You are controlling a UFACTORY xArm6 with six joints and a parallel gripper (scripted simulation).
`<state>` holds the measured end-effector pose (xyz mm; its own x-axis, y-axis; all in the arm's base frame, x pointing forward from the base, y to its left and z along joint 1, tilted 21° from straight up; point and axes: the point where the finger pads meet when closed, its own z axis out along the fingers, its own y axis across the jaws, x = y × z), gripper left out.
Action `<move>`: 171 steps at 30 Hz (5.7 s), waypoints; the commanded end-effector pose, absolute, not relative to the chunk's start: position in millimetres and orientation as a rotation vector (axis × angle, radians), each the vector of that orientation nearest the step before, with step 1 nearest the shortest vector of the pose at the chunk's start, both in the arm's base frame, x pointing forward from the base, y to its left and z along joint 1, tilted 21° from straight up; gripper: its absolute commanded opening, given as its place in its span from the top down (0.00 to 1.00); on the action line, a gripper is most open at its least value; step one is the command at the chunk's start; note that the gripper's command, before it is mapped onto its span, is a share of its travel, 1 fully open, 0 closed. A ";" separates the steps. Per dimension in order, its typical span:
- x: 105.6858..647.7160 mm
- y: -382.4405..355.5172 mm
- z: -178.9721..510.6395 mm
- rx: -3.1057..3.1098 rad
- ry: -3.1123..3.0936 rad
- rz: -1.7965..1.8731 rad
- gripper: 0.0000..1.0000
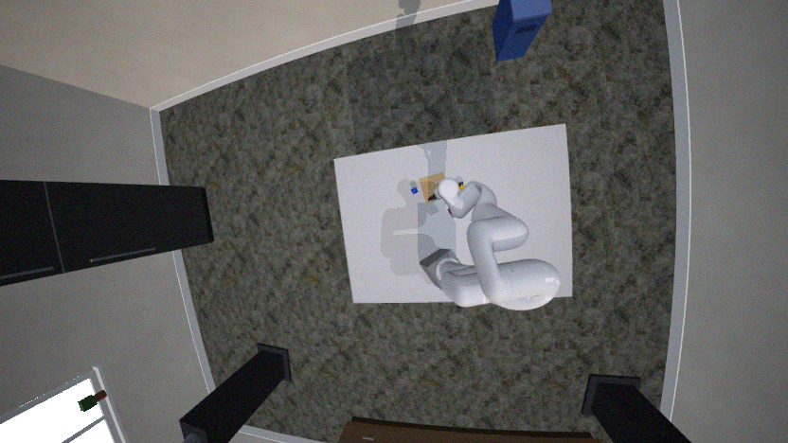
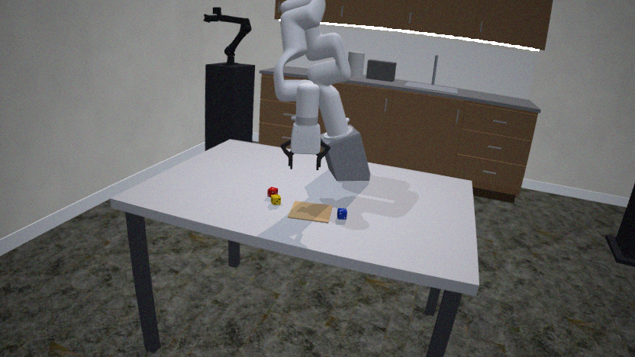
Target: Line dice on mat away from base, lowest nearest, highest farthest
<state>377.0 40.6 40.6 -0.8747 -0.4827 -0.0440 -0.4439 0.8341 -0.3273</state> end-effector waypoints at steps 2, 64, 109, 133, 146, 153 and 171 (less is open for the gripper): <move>375.6 -24.0 60.7 -0.428 2.908 -0.435 0.00; 364.2 -91.0 66.1 -1.373 2.695 -0.551 0.00; 369.0 -96.9 47.1 -3.034 1.251 -0.527 0.00; 370.2 -98.8 37.2 -3.385 0.175 -0.406 0.00; 370.4 -99.2 34.4 -3.410 -0.133 -0.364 0.00; 370.4 -99.2 34.4 -3.410 -0.135 -0.364 0.53; 370.4 -99.2 34.4 -3.410 -0.135 -0.364 0.53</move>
